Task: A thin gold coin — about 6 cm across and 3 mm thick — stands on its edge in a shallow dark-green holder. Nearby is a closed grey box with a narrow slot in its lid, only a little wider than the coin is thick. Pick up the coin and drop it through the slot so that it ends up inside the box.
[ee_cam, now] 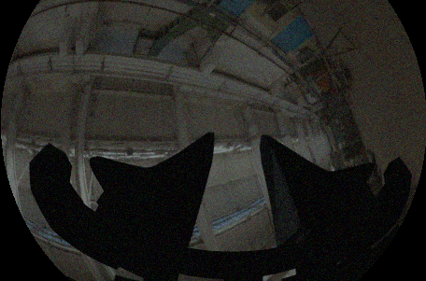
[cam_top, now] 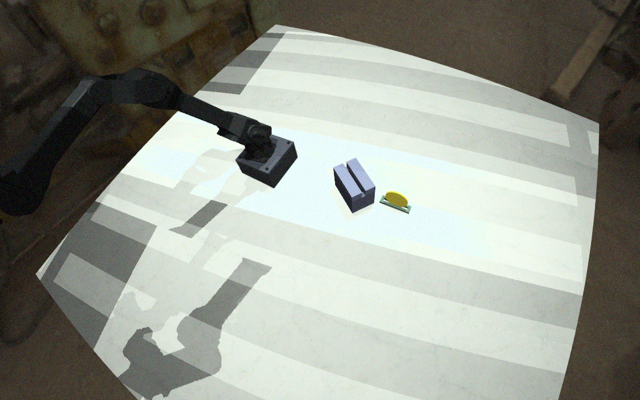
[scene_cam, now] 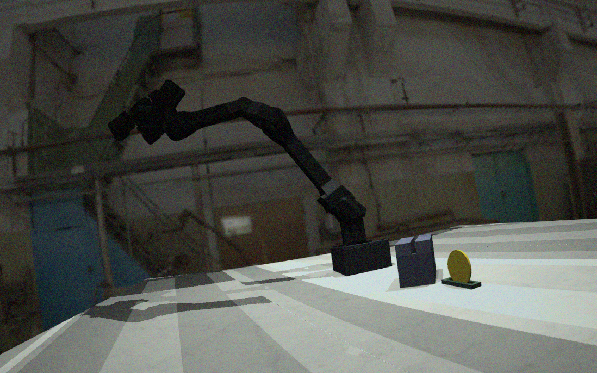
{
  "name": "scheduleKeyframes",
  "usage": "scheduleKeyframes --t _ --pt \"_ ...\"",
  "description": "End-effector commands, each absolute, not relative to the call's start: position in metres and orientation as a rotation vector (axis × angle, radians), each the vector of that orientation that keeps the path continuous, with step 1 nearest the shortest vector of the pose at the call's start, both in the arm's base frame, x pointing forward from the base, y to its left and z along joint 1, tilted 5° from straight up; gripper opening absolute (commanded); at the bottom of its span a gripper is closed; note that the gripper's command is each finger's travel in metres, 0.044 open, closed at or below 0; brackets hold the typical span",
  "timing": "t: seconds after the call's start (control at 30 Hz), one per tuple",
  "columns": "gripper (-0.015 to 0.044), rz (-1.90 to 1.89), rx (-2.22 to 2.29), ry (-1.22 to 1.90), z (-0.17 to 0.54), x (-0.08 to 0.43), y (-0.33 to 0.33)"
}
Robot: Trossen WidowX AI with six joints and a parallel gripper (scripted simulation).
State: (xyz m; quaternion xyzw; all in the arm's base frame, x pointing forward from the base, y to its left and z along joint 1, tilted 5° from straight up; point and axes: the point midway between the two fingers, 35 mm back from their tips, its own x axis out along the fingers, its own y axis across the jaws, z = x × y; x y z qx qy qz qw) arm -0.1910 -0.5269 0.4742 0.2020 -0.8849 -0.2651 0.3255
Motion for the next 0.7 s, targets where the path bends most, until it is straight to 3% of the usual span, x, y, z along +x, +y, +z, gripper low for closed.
scheduleKeyframes --t 0.0,0.33,0.67 --pt "0.0161 -0.899 0.666 -2.155 0.459 -0.125 -0.552" --pt "0.0161 -1.248 0.931 -1.638 0.399 0.02 -0.589" --pt "0.0161 -1.398 1.057 -1.021 0.332 0.165 -0.573"
